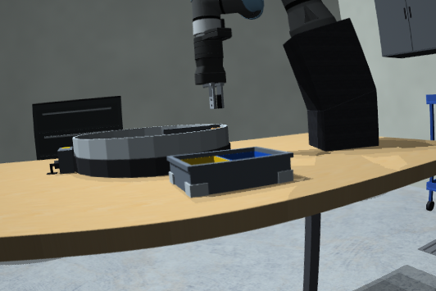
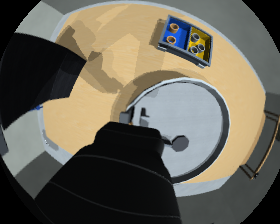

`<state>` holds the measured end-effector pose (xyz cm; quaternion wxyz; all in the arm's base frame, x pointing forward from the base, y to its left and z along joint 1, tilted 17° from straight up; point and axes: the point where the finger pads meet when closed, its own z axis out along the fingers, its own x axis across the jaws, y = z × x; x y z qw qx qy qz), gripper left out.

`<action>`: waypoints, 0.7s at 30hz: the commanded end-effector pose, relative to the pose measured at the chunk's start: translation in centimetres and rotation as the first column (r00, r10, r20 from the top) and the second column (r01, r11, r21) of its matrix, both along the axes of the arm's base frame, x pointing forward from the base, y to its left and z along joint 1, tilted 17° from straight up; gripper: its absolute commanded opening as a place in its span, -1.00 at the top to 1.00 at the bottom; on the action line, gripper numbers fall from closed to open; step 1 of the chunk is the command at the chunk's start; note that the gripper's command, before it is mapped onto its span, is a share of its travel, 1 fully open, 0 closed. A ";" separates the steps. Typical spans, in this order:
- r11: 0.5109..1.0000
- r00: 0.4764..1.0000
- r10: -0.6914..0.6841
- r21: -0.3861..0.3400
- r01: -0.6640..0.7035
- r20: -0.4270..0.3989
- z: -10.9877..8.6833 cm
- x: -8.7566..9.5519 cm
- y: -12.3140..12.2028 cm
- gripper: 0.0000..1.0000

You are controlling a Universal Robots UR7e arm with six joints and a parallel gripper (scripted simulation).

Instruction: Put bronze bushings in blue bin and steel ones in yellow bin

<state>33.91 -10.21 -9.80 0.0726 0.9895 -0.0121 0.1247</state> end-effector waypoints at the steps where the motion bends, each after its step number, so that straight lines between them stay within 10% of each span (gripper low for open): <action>1: 1.000 1.000 0.005 0.005 -0.005 0.004 0.1 -0.9 -3.0 0.21; 5: 1.000 1.000 0.005 0.005 -0.005 0.004 0.2 -1.9 -6.2 0.21; 21: 1.000 1.000 0.004 0.004 -0.004 0.004 -0.9 -1.6 -6.3 0.21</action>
